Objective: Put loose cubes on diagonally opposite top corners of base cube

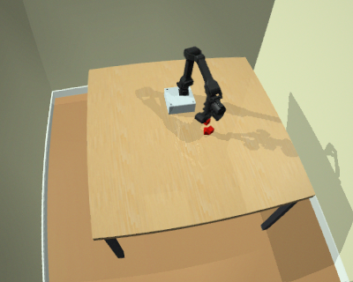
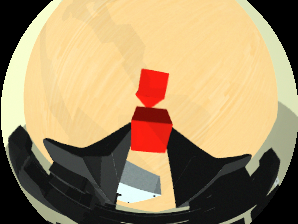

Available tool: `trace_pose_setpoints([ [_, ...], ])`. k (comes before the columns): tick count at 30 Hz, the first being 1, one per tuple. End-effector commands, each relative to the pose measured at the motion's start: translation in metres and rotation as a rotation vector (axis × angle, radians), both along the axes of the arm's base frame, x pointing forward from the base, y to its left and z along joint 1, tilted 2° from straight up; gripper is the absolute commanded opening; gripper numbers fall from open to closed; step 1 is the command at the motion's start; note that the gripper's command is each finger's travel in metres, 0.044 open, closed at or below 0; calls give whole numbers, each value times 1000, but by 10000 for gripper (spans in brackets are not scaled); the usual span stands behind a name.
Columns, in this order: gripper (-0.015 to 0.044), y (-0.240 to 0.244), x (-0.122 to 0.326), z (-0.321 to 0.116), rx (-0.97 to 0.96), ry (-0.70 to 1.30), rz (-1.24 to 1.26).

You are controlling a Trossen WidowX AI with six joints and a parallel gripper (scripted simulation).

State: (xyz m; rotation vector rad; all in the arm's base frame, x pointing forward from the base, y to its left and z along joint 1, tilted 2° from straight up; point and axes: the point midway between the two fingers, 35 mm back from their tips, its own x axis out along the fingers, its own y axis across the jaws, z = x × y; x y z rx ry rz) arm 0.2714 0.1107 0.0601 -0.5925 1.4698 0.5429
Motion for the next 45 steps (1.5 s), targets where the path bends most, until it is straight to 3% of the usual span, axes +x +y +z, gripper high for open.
trace_pose_setpoints([
  [1,105,-1,-4,-14,-3,15,-5],
  [45,105,-2,-2,-50,-3,15,-4],
])
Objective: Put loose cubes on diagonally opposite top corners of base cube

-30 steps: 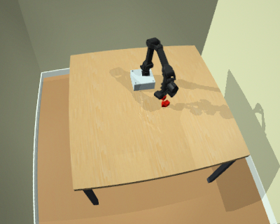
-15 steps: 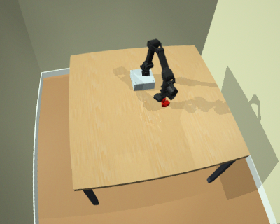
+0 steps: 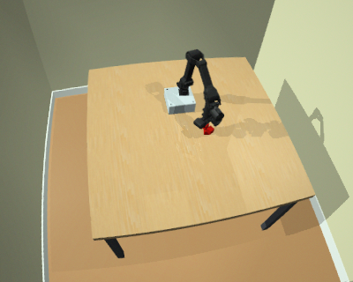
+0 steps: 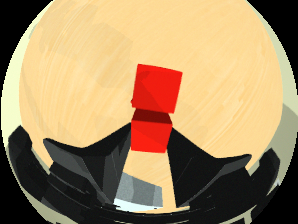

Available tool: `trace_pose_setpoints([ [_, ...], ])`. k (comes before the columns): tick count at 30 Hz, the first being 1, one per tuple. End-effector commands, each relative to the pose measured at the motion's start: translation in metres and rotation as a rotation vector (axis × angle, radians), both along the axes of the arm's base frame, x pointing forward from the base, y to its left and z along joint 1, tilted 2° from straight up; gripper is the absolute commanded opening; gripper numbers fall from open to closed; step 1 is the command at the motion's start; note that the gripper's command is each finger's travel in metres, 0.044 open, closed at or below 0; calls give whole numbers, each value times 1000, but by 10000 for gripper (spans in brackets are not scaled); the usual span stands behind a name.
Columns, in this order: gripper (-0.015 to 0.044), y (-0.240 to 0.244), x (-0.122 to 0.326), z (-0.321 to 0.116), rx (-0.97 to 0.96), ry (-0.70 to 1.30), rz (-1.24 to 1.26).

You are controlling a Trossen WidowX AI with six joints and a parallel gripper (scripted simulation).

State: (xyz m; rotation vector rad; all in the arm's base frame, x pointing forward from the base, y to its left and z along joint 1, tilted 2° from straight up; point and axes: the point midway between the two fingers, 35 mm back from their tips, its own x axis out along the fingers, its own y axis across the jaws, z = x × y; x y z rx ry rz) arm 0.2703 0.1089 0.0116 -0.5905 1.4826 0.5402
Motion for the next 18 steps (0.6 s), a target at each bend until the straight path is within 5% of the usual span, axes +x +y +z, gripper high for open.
trace_pose_setpoints([
  [1,105,0,-1,-1,1,4,0],
  [12,105,0,-1,-1,1,4,0],
  [16,205,0,-1,-1,1,4,0],
  [18,205,0,-1,-1,1,4,0],
])
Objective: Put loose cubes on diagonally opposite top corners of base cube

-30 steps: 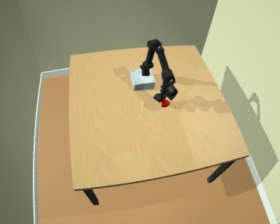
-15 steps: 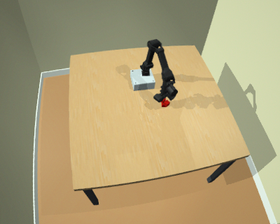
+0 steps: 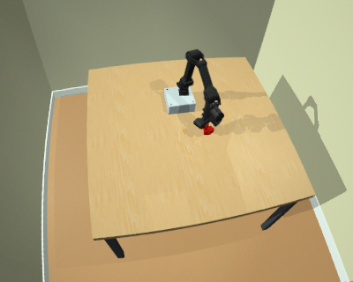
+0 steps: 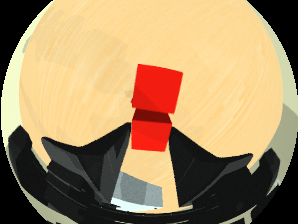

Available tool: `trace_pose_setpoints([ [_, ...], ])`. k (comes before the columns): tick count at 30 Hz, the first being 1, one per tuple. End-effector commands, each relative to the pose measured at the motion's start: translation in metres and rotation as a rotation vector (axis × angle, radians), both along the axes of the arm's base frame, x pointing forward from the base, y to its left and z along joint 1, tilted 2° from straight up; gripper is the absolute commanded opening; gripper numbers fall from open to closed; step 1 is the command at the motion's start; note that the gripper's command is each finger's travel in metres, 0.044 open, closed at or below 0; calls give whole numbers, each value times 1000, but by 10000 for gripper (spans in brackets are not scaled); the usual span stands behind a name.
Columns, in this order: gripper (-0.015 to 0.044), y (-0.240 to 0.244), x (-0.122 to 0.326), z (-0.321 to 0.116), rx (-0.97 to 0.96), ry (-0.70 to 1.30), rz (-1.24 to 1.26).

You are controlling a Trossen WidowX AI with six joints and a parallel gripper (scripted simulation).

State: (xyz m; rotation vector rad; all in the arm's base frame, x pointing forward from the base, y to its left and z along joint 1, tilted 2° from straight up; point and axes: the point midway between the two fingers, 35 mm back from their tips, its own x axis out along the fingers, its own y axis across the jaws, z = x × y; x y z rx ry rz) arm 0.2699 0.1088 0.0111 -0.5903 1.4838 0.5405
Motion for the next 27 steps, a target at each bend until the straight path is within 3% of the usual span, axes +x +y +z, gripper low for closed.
trace_pose_setpoints([
  [1,205,0,-1,-1,2,3,0],
  [27,205,1,-1,42,0,0,0],
])
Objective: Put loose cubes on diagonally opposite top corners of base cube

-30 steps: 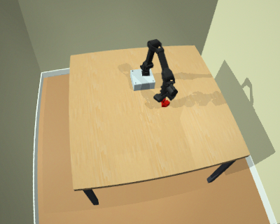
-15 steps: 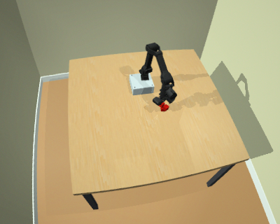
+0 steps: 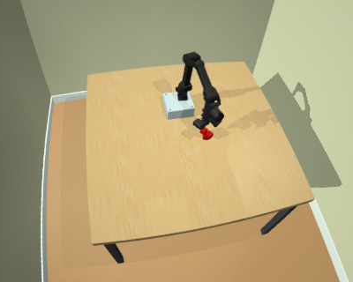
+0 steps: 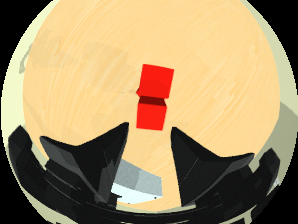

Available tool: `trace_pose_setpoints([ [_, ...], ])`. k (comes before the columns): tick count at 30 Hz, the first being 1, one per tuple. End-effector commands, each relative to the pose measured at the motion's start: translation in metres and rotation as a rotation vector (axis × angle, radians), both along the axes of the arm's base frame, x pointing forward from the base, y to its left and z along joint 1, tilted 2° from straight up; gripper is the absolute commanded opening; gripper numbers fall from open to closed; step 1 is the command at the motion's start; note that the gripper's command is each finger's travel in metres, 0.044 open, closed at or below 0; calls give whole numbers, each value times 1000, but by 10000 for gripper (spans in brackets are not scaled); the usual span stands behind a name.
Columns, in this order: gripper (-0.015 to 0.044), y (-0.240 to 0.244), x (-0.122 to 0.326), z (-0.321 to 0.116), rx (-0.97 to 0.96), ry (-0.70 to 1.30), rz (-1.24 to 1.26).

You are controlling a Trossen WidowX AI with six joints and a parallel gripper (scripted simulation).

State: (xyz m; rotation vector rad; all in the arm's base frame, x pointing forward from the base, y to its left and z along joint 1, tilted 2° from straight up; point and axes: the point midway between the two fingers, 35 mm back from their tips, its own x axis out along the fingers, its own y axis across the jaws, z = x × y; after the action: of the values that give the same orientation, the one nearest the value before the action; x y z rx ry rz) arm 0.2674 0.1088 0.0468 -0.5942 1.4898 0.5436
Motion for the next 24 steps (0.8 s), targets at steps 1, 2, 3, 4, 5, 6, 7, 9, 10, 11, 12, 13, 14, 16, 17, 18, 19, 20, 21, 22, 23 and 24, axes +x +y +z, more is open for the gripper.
trace_pose_setpoints([
  [1,205,1,2,8,3,-6,-4],
  [2,205,1,2,10,3,-6,-4],
  [3,205,1,2,11,3,-6,-4],
  [4,205,1,2,13,3,-6,-4],
  [5,205,1,2,15,3,-6,-4],
  [6,205,1,2,16,3,-6,-4],
  [7,205,1,2,18,3,-6,-4],
  [9,205,1,2,21,3,-6,-4],
  [10,205,1,2,23,3,-6,-4],
  [11,205,1,2,24,3,-6,-4],
  [12,205,2,2,26,3,-6,-4],
  [13,205,2,2,28,3,-6,-4],
  [14,205,2,2,28,3,-6,-4],
  [16,205,2,2,28,3,-6,-4],
  [17,205,2,2,28,3,-6,-4],
  [18,231,1,1,29,3,-6,-3],
  [19,258,1,1,30,2,-4,-1],
  [20,284,1,0,32,1,-3,0],
  [21,310,1,0,32,1,-3,0],
  [22,336,1,0,33,1,-3,0],
  [23,362,1,0,34,1,-3,0],
  [24,389,1,0,35,1,-3,0],
])
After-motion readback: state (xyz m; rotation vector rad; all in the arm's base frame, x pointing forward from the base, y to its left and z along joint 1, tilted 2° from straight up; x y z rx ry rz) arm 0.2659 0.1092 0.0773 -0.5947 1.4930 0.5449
